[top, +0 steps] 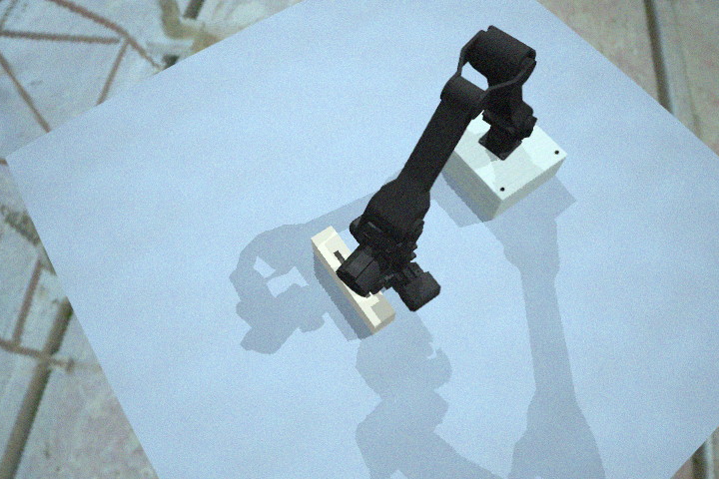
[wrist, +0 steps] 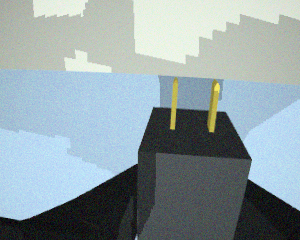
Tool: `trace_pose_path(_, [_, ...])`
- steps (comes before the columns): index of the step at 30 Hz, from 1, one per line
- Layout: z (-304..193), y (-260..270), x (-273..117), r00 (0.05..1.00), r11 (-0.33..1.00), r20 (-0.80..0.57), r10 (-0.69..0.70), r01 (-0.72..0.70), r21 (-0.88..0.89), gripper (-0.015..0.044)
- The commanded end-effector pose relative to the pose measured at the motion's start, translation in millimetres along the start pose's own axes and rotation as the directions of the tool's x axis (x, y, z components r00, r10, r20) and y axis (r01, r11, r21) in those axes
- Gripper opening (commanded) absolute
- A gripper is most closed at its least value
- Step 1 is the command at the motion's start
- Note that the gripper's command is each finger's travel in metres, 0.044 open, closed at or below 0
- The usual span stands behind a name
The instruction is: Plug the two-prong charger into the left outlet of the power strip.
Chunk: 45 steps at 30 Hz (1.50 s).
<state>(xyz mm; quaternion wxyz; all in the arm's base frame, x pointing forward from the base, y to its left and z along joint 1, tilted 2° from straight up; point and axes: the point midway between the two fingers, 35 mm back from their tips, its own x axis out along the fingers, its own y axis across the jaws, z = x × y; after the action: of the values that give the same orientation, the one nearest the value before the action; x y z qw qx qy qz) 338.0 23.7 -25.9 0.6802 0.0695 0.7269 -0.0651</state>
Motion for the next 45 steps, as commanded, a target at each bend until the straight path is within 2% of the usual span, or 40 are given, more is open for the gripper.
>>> trace_pose_path(1, [-3.7,0.6,0.0,1.000,1.000,0.001,0.003,-0.003,0.003,0.0000])
trace_pose_path(45, [1.1,1.2,-1.6,1.000,1.000,0.001,0.003,-0.004,0.003,0.0000])
